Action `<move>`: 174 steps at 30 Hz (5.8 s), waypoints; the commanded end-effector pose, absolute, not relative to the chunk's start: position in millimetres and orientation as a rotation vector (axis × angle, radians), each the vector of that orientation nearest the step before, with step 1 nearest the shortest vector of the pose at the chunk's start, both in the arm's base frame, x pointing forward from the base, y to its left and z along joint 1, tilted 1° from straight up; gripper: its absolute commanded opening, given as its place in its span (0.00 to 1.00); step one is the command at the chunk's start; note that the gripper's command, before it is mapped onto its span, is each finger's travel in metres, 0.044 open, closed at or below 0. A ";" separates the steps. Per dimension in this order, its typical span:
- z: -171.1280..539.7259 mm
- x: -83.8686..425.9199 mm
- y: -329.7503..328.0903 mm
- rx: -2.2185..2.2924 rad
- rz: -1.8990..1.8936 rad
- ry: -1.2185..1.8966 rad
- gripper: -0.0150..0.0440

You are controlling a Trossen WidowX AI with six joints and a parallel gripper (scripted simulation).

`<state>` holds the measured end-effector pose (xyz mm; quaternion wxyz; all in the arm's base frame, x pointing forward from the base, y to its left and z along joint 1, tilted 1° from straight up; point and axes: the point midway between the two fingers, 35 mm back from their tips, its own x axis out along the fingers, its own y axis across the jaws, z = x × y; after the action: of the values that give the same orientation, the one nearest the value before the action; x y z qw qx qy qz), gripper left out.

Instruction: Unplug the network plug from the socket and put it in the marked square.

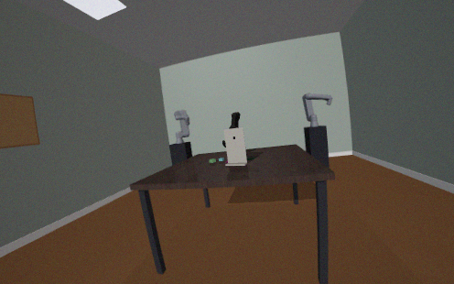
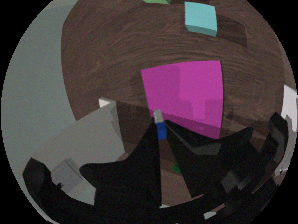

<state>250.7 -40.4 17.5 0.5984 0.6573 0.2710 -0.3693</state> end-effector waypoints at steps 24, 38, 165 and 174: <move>-8.4 249.8 -39.4 1.521 -0.856 0.636 0.25; -20.4 247.7 -38.9 1.521 -0.856 0.637 0.25; 45.6 237.3 -38.2 1.522 -0.856 0.636 0.52; 57.0 234.8 -37.9 1.521 -0.856 0.636 0.52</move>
<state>234.6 -38.3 51.6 0.5961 0.6561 0.2739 -0.3731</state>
